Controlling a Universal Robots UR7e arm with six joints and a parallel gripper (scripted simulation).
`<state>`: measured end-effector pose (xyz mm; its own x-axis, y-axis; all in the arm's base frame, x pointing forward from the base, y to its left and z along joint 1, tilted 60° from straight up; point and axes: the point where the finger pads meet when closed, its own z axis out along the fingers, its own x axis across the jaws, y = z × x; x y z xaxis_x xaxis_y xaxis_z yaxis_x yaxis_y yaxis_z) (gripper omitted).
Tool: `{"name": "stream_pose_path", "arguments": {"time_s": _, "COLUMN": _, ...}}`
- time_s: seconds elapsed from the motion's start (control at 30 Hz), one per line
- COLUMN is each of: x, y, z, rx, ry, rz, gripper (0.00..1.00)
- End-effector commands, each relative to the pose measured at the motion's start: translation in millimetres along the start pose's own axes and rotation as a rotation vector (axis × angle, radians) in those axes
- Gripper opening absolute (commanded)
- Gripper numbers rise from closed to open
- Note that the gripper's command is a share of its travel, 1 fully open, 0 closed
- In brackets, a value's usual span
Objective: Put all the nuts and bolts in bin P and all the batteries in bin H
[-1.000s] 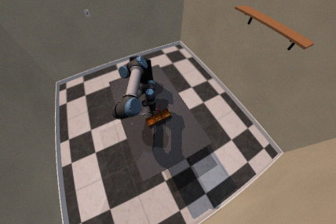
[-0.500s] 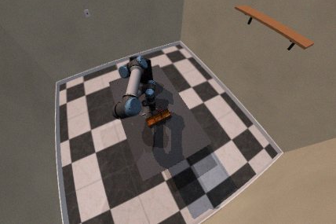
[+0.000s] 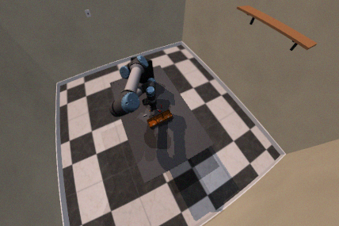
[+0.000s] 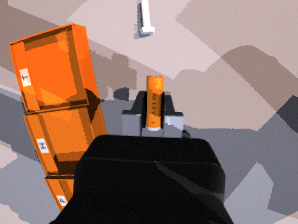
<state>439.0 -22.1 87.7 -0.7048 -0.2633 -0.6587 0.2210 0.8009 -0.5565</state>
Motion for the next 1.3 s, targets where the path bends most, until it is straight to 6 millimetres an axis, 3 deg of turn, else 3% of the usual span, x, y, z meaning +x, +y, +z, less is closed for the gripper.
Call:
{"name": "stream_pose_path", "arguments": {"time_s": 0.0, "x": -0.5, "y": 0.1, "z": -16.2, "rx": 0.000, "ry": 0.001, "rz": 0.001, "gripper": 0.31}}
{"name": "stream_pose_path", "arguments": {"time_s": 0.87, "x": -0.6, "y": 0.1, "z": -26.0, "rx": 0.000, "ry": 0.001, "rz": 0.001, "gripper": 0.31}}
{"name": "stream_pose_path", "arguments": {"time_s": 1.13, "x": -25.6, "y": 14.7, "z": -26.0, "rx": 0.000, "ry": 0.001, "rz": 0.001, "gripper": 0.31}}
{"name": "stream_pose_path", "arguments": {"time_s": 1.27, "x": -46.3, "y": 26.8, "z": -25.9, "rx": 0.000, "ry": 0.001, "rz": -0.162, "gripper": 0.31}}
